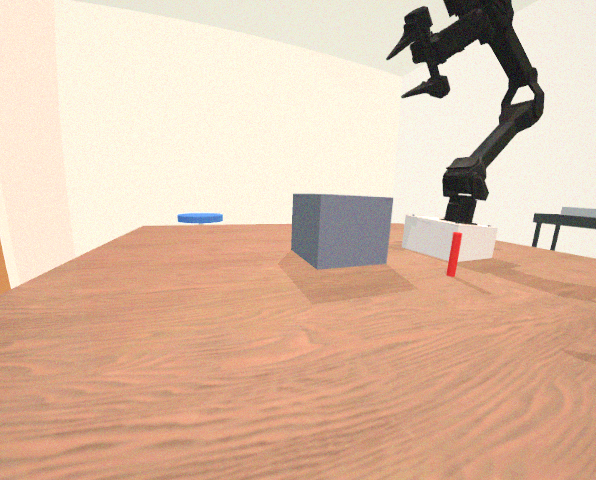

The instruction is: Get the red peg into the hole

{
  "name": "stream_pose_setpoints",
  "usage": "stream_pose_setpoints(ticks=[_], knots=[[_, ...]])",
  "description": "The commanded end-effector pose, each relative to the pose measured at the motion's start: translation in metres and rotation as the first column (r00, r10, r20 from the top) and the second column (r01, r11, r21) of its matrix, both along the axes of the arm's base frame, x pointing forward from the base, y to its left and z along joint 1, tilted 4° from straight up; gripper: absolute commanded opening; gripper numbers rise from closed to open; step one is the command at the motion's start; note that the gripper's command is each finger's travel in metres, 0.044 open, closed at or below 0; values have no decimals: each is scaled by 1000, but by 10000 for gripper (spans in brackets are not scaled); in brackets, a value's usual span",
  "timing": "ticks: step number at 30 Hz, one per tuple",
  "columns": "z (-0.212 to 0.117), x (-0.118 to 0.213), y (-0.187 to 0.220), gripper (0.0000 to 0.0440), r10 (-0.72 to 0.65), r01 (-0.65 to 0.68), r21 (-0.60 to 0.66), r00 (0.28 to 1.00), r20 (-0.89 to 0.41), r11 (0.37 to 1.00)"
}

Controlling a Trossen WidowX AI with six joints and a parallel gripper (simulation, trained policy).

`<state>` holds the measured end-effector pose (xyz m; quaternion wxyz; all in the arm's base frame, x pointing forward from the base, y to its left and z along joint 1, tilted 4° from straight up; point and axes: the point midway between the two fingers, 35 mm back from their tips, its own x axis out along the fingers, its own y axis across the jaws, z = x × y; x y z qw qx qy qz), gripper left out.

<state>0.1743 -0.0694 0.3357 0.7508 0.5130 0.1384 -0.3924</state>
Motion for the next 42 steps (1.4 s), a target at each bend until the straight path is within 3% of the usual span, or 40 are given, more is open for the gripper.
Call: stream_pose_setpoints(ticks=[1, 13, 24, 33, 42], knots=[[-6, 10, 9, 440, 2, -3, 63, 1000, 15, 998], [-28, 35, 58, 440, 23, -38, 335, 999, 48, 941], [-59, 44, 111, 440, 46, -20, 540, 998, -33, 841], [-89, 43, 148, 440, 95, 19, 610, 984, -153, 792], [-123, 34, 172, 440, 154, 60, 599, 942, -300, 799]])
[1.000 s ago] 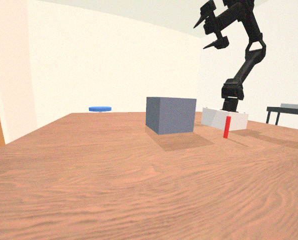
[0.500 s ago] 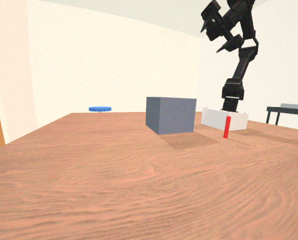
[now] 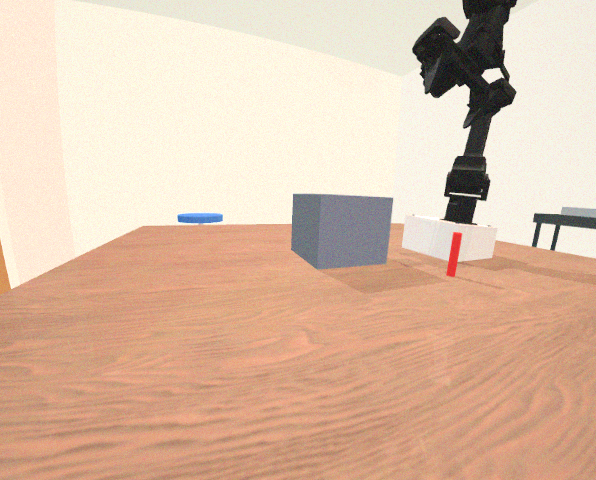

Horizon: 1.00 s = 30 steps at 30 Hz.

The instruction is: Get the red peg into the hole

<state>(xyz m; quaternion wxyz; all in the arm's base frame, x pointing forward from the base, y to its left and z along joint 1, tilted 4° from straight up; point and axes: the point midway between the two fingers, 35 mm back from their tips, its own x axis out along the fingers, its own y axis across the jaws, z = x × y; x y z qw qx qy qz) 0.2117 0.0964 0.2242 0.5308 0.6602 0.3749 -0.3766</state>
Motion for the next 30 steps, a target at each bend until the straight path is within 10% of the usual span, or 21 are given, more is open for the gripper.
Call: stream_pose_setpoints(ticks=[1, 30], knots=[[-15, -5, 8, 440, 22, -23, -7, 997, -70, 1000], [-119, -44, 25, 439, 217, -300, -119, 863, -456, 946]])
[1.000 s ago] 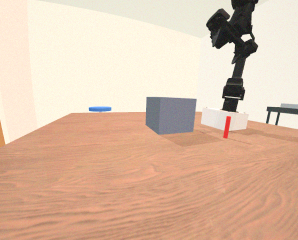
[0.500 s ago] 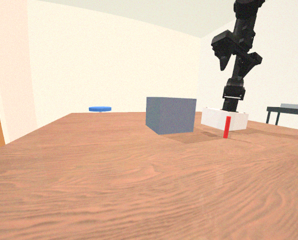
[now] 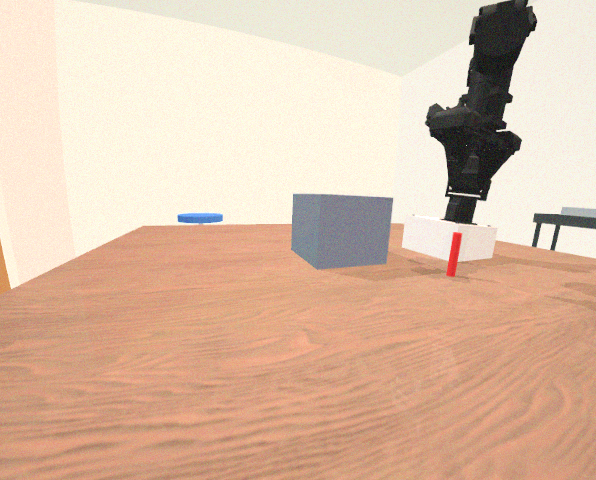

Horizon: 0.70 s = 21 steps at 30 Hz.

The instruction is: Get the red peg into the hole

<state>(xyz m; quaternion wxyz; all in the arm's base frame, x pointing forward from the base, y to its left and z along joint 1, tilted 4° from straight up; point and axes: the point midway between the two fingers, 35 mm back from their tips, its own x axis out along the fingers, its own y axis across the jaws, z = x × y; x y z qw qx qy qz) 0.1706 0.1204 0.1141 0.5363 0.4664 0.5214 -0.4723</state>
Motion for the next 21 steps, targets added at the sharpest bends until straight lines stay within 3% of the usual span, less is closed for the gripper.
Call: stream_pose_setpoints(ticks=[1, 21], knots=[[-12, -4, 1, 440, 36, -37, -14, 999, -36, 999], [-80, -10, -7, 434, 117, -125, -83, 988, -99, 989]])
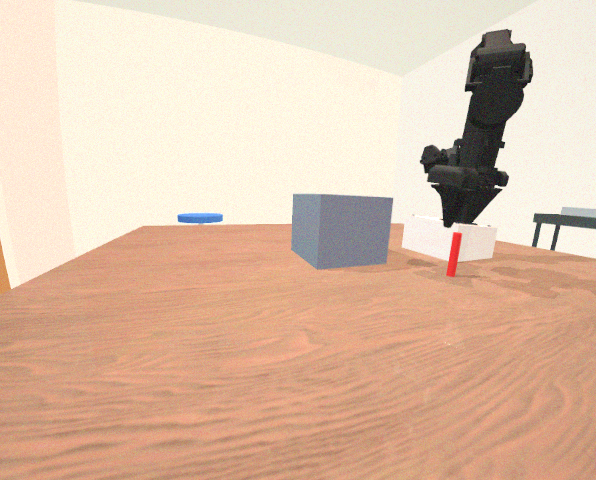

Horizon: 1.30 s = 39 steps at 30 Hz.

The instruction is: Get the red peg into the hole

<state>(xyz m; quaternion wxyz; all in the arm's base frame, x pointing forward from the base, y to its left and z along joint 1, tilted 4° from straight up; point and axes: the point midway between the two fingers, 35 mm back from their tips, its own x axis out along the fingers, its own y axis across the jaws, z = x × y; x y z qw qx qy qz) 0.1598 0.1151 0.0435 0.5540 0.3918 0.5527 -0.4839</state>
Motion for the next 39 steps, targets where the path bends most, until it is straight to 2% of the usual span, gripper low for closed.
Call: stream_pose_setpoints(ticks=[1, 10, 15, 30, 39], knots=[[-12, 1, -2, 432, 12, -12, -11, 1000, 5, 1000], [-39, 1, -5, 400, 8, -7, -20, 1000, 18, 1000], [-52, 1, -6, 364, 0, 1, -21, 1000, 25, 1000], [-77, 15, 15, 0, 44, -46, 35, 998, 53, 998], [-62, 33, 23, 0, 30, -38, 68, 992, 119, 997]])
